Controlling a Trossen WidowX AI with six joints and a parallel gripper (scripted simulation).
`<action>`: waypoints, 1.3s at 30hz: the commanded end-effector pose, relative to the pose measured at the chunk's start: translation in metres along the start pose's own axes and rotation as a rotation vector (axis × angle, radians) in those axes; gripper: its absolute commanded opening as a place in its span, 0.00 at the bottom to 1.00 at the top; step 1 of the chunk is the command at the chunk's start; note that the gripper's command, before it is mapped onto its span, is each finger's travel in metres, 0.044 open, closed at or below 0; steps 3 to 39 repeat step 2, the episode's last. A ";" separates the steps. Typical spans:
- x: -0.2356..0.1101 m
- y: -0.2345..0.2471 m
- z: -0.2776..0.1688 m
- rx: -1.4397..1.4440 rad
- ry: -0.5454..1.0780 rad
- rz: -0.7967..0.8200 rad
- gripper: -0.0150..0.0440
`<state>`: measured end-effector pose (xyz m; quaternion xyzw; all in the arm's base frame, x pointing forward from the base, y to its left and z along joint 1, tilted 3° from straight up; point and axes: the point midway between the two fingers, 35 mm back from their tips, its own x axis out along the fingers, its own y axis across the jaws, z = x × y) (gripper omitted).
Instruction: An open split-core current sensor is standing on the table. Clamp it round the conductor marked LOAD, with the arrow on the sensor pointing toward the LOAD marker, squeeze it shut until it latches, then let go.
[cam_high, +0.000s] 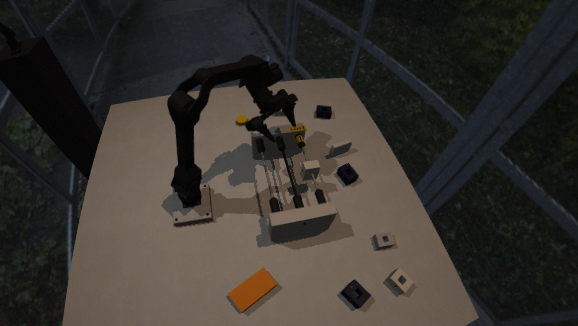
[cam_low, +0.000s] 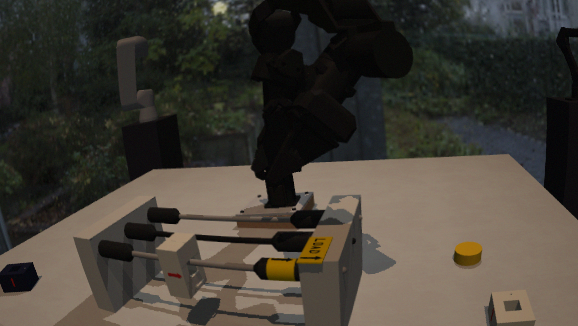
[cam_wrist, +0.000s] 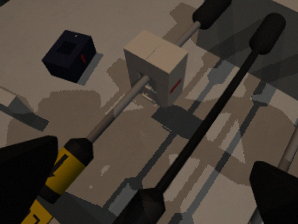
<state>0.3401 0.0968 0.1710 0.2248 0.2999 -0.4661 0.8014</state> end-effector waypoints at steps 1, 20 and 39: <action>0.024 -0.003 0.017 0.112 0.142 -0.064 1.00; 0.005 0.000 0.001 0.018 0.033 -0.014 1.00; 0.005 0.000 0.001 0.018 0.033 -0.014 1.00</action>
